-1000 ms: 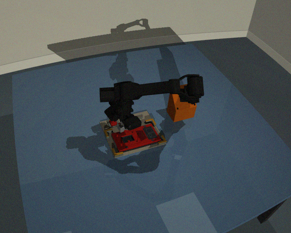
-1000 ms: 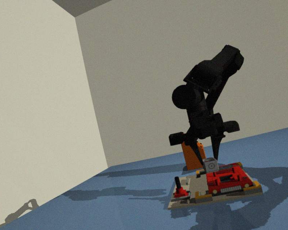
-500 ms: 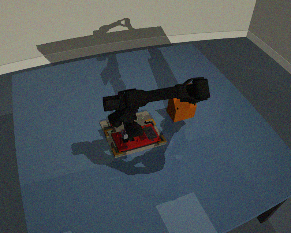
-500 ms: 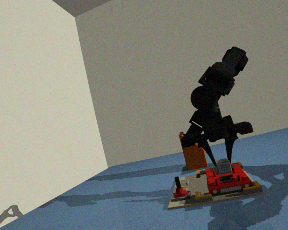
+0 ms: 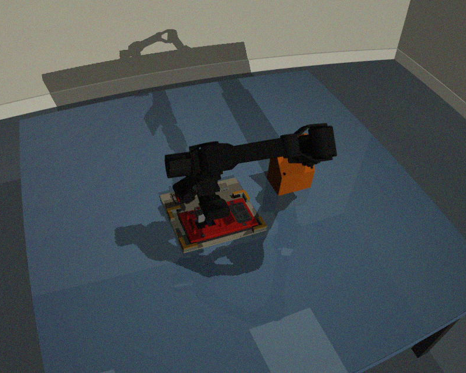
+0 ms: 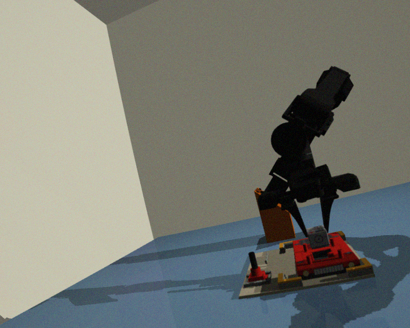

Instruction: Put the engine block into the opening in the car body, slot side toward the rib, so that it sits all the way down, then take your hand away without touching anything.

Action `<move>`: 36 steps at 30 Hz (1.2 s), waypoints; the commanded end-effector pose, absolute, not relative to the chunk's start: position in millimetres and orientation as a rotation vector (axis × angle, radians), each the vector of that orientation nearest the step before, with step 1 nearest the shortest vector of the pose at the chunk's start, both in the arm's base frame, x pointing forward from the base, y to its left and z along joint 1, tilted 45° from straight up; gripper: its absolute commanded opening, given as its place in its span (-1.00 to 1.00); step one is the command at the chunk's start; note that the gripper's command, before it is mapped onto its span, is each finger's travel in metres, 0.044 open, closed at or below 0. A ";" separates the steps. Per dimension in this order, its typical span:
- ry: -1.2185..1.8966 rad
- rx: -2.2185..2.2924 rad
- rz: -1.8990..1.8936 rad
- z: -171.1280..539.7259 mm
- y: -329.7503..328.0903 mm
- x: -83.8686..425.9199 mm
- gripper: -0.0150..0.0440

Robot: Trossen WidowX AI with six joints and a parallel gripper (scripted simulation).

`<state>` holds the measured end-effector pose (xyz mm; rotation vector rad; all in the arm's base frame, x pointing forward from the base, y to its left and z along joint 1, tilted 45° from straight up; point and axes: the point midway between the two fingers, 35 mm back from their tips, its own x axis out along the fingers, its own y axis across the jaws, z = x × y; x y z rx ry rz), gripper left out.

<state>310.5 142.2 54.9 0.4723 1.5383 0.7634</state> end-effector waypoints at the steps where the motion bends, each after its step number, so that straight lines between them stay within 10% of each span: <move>1: 1.524 0.458 0.785 55.7 142.8 310.5 0.05; 36: 1.531 0.470 0.773 55.5 146.0 311.2 0.05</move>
